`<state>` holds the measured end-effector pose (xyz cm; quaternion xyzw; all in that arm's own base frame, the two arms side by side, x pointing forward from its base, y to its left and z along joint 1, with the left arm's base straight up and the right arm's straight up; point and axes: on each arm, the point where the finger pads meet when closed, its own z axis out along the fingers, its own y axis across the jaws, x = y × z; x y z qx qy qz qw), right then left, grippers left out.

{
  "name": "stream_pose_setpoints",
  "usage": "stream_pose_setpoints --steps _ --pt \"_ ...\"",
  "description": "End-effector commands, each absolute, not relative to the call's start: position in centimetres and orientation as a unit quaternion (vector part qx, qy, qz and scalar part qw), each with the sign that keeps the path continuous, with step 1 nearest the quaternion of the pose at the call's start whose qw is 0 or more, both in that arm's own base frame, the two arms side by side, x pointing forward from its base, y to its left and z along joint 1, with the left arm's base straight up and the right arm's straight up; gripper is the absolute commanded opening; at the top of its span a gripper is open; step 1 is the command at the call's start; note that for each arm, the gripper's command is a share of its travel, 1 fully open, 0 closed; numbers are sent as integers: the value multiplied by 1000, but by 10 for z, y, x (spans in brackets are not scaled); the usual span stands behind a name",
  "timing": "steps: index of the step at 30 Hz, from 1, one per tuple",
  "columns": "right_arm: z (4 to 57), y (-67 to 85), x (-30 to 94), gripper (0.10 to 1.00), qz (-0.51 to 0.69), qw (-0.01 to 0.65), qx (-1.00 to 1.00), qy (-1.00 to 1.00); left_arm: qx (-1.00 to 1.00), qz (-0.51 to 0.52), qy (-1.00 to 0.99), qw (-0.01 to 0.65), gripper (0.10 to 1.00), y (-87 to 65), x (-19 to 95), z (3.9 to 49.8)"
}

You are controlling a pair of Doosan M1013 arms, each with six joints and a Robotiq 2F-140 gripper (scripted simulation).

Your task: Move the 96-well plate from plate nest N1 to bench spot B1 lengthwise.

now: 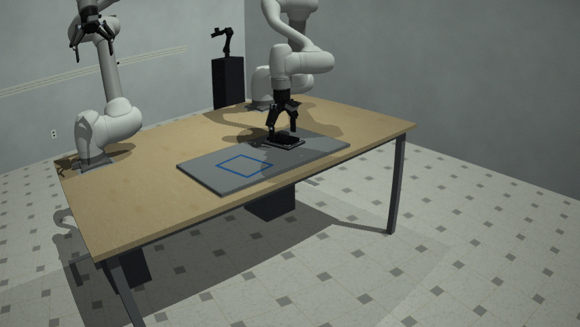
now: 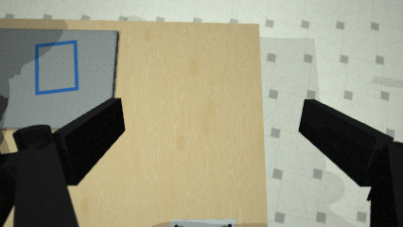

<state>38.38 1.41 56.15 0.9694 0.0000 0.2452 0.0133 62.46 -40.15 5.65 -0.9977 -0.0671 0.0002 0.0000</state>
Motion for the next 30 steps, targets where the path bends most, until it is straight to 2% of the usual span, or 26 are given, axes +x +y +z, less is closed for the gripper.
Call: stream_pose_setpoints --steps 1,14,15,30 --pt "562 14 384 1000 246 13 969 0 -998 -1 -67 0 1000 -402 625 52" --pt "562 14 384 1000 246 13 969 0 -998 -1 -67 0 1000 -402 625 52" --pt "562 14 384 1000 246 13 969 0 -998 -1 -67 0 630 -402 625 52" --pt "562 14 384 1000 246 13 969 0 -998 -1 -67 0 630 -402 625 52"
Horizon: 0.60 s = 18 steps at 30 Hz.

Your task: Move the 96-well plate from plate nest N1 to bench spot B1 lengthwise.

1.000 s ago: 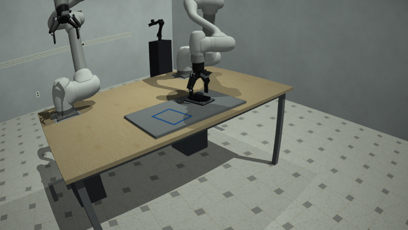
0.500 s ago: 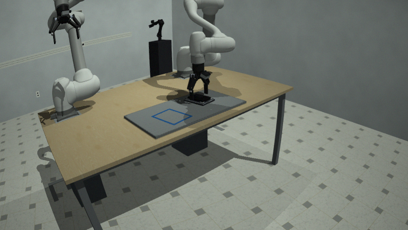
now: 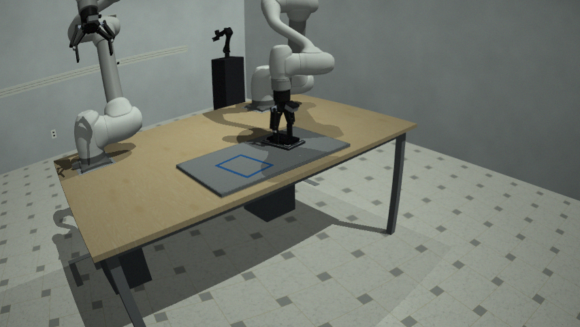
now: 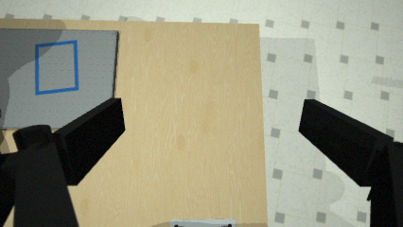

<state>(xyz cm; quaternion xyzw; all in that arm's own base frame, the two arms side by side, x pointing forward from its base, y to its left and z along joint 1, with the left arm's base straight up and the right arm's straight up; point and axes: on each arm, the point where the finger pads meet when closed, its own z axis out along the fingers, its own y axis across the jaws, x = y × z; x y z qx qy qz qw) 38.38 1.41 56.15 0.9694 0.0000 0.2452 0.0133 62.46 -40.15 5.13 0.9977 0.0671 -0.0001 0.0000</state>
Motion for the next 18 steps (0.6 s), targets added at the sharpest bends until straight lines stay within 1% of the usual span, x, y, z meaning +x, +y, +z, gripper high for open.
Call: stream_pose_setpoints --steps 1,13,18 --pt "562 14 384 1000 246 13 969 0 998 1 67 0 630 -402 625 52" --pt "562 14 384 1000 246 13 969 0 998 1 67 0 630 -402 625 52" --pt "562 14 384 1000 246 13 969 0 998 1 67 0 612 -402 625 53"
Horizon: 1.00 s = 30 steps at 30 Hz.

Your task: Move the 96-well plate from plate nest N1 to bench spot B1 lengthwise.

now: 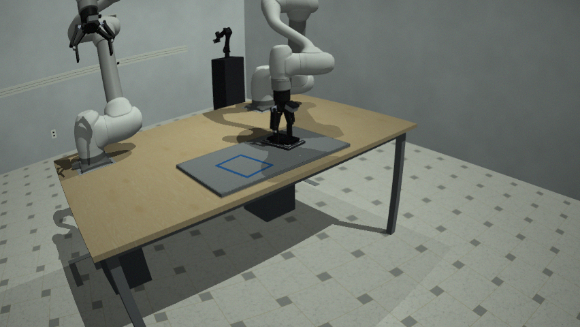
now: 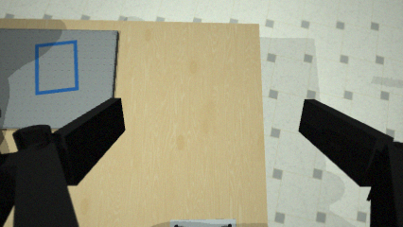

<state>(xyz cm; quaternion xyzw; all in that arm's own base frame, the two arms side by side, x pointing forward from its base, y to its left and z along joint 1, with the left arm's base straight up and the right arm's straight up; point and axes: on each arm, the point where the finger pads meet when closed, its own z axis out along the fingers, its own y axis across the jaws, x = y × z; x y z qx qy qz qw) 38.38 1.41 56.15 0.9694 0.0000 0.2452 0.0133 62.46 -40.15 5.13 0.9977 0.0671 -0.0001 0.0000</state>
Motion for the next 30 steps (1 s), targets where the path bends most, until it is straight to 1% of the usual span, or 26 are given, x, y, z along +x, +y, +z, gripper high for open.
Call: stream_pose_setpoints --steps 1,19,30 --pt "562 14 384 1000 246 13 969 0 998 1 67 0 612 -402 625 53" --pt "562 14 384 1000 246 13 969 0 998 0 67 0 605 -402 625 53" --pt "562 14 384 1000 246 13 969 0 998 1 67 0 605 -402 625 68"
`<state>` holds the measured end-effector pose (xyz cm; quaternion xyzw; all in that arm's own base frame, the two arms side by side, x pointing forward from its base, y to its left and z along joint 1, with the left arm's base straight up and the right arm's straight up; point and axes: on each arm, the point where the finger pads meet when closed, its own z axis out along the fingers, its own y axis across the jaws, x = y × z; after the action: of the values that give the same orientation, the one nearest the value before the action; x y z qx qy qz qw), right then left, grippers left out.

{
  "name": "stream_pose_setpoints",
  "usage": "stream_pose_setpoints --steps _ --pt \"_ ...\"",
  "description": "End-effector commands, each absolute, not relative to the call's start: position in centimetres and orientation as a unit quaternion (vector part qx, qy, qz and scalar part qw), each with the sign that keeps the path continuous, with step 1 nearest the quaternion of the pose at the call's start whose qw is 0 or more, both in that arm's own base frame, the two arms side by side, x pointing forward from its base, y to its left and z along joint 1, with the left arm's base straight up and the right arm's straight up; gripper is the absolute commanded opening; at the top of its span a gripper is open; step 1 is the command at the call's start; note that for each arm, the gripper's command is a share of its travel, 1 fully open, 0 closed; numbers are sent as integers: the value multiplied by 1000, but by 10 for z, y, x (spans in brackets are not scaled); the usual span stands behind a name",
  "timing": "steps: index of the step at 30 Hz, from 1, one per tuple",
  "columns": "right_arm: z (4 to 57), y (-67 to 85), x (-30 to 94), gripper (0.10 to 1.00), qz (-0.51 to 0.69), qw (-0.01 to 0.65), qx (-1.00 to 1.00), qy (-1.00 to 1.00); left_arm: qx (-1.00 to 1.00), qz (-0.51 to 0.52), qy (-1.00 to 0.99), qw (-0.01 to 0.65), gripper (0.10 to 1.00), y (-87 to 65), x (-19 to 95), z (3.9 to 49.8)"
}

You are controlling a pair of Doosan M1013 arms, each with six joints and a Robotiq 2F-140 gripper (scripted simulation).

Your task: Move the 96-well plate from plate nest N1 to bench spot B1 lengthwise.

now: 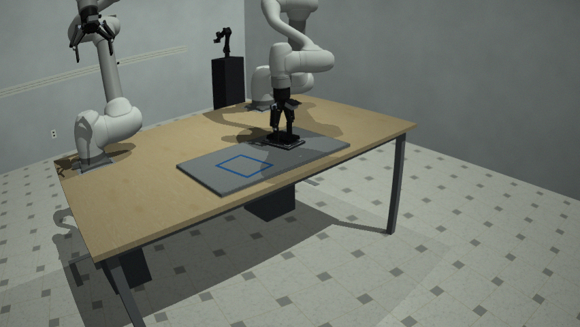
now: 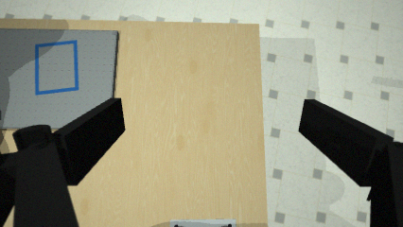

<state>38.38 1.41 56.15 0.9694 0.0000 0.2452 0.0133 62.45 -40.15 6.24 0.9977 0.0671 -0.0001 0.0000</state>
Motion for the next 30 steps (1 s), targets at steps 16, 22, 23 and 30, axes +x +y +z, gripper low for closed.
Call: stream_pose_setpoints --steps 16,22,23,30 --pt "562 14 384 1000 246 13 969 0 998 1 67 0 605 -402 625 91" --pt "562 14 384 1000 246 13 969 0 998 1 67 0 605 -402 625 101" --pt "562 14 384 1000 246 13 969 0 998 1 67 0 605 -402 625 103" --pt "562 14 384 1000 246 13 969 0 998 1 67 0 605 -402 625 111"
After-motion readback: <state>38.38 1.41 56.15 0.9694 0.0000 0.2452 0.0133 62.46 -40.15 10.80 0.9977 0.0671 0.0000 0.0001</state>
